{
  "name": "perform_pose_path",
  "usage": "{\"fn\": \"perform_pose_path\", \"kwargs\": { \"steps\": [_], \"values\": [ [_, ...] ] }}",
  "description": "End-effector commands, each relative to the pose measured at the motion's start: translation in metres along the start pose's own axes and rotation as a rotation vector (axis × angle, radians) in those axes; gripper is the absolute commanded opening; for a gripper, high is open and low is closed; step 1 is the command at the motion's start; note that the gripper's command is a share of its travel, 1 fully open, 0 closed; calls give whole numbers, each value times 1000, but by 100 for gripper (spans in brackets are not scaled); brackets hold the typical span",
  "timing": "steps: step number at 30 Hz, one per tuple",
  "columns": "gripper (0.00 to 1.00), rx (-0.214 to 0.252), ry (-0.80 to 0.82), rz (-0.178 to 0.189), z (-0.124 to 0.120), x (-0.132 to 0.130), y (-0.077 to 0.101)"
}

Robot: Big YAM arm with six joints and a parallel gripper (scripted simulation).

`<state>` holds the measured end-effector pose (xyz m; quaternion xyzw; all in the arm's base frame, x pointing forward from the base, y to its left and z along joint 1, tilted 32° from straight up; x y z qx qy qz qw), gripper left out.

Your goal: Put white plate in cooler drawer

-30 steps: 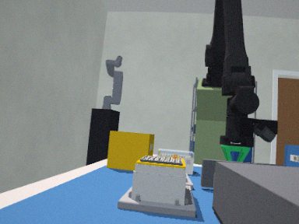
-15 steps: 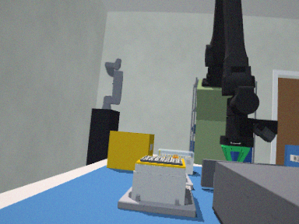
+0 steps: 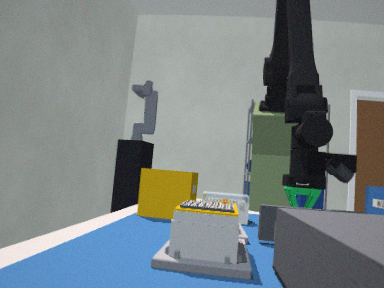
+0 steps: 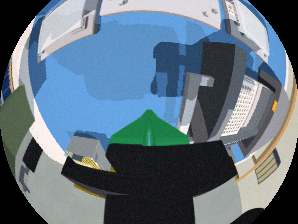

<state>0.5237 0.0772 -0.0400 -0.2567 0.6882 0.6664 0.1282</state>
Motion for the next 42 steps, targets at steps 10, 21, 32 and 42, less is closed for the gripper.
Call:
{"fn": "perform_pose_path", "kwargs": {
  "steps": [10, 21, 32, 42],
  "values": [
    [0, -2, 9, 6, -3, -2, -4],
    [0, -5, 10, 8, 2, -17, -4],
    [0, -7, 10, 5, 5, -31, -3],
    [0, -7, 7, 4, 6, -42, -4]
  ]
}}
Point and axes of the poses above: the point where the finger pads meet when closed, its own y axis back along the fingers, its own x axis across the jaws, z = x × y, the point moved 3 cm from there along y, back along the fingers, and after that the axes turned 1 degree about -y, right-handed, at the moved point
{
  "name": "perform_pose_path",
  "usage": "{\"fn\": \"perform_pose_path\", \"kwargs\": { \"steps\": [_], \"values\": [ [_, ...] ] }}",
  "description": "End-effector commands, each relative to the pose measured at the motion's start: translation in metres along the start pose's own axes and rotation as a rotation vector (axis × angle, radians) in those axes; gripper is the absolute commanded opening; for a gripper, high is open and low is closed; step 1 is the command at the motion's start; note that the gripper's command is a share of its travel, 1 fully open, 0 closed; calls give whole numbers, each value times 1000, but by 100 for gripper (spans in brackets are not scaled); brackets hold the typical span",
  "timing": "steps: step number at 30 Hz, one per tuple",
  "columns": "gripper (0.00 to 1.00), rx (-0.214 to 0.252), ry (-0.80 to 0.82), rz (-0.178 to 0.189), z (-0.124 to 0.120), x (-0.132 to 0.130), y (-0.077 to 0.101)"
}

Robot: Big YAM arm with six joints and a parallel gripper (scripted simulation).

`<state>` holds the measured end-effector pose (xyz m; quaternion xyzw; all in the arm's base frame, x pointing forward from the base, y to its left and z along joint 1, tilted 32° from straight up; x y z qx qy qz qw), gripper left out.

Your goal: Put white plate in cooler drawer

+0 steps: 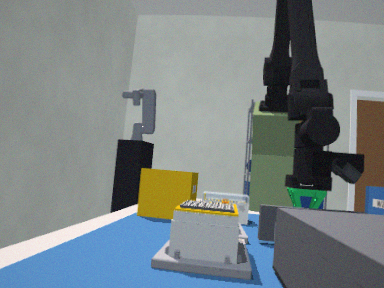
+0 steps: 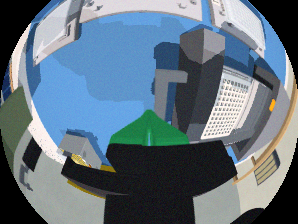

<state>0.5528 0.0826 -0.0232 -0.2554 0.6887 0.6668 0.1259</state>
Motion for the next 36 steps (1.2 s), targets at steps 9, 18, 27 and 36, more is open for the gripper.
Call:
{"fn": "perform_pose_path", "kwargs": {
  "steps": [9, 18, 27, 36],
  "values": [
    [0, -8, 3, -5, 9, -22, -2],
    [0, -7, -1, -30, 8, -30, 1],
    [0, -7, -1, -30, 7, -30, 1],
    [0, -7, -1, -30, 7, -30, 1]
  ]
}}
Point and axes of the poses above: the point where the finger pads meet when closed, its own y axis back along the fingers, its own x axis across the jaws, z = x × y, the point moved 3 cm from there along y, back along the fingers, and after that the axes turned 1 degree about -y, right-handed, at the moved point
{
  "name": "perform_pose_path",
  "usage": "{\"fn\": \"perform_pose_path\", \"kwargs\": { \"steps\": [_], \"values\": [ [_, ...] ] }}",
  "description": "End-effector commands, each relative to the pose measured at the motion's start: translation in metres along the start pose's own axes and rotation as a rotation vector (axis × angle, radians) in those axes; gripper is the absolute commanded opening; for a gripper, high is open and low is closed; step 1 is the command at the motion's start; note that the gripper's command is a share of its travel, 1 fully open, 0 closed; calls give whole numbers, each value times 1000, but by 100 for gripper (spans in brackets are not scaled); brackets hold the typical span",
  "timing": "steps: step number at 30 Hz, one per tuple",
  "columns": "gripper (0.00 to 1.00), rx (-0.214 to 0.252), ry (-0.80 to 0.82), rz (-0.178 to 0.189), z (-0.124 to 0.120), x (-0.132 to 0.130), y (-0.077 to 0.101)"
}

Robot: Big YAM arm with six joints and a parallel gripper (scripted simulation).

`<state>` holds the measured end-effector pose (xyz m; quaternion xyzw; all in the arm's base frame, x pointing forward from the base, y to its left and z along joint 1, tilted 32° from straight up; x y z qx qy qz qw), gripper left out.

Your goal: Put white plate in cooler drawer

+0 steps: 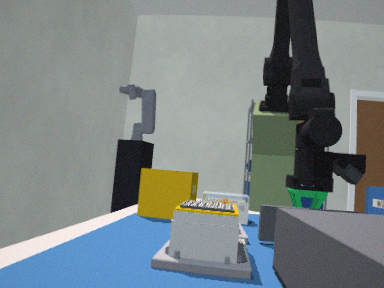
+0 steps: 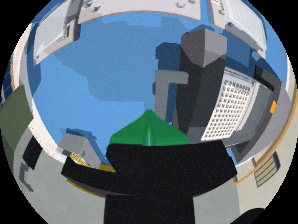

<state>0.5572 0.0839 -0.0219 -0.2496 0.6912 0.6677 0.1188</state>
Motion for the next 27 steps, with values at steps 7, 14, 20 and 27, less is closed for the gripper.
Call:
{"fn": "perform_pose_path", "kwargs": {
  "steps": [7, 14, 20, 27],
  "values": [
    [0, -6, -3, -49, 7, -26, 3],
    [0, -6, -3, -49, 7, -26, 3],
    [0, -8, -2, -25, 8, -23, 0],
    [0, -8, -1, -31, 9, -34, 1]
  ]
}}
Point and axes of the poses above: the point where the finger pads meet when closed, its own y axis back along the fingers, its own x axis across the jaws, z = x × y, the point moved 3 cm from there along y, back along the fingers, and after that the axes turned 1 degree about -y, right-handed, at the moved point
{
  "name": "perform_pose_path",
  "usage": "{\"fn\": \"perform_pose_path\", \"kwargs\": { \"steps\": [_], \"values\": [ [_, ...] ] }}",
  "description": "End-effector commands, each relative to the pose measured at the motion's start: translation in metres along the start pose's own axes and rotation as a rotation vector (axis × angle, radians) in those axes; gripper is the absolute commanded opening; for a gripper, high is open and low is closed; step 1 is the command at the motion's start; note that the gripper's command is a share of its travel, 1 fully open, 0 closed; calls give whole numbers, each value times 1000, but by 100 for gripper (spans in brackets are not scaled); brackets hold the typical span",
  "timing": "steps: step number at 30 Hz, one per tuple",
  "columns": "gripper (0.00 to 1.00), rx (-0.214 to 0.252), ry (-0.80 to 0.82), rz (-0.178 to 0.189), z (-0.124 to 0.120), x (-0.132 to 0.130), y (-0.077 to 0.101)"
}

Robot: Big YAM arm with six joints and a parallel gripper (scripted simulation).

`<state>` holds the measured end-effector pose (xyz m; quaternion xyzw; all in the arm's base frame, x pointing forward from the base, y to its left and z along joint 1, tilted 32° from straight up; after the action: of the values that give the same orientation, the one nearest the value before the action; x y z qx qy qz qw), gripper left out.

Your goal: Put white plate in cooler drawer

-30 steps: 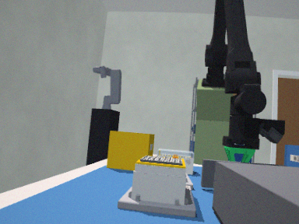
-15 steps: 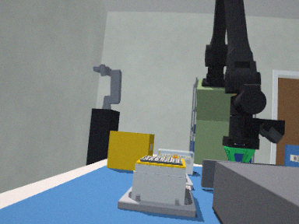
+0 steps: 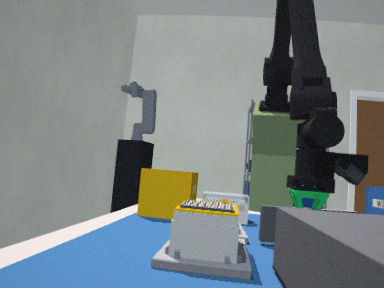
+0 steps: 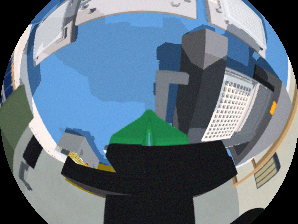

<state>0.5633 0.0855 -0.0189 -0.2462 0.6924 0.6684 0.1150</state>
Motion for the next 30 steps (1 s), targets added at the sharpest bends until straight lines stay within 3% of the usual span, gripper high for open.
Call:
{"fn": "perform_pose_path", "kwargs": {
  "steps": [1, 3, 4, 6, 11, 20, 21, 30],
  "values": [
    [0, -7, -2, -40, 8, -29, 2],
    [0, -7, -2, -40, 8, -29, 2],
    [0, -6, -4, -62, 7, -36, 5],
    [0, -7, -3, -40, 8, -33, 3],
    [0, -6, -3, -40, 8, -40, 2],
    [0, -6, -3, -42, 8, -50, 3],
    [0, -5, -5, -66, 7, -58, 7],
    [0, -5, -6, -67, 6, -58, 7]
  ]
}}
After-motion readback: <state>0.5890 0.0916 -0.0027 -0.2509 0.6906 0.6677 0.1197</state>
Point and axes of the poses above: the point where the finger pads meet when closed, its own y axis back along the fingers, its own x axis across the jaws, z = x × y, the point moved 3 cm from there along y, back along the fingers, and after that the axes turned 1 degree about -y, right-handed, at the moved point
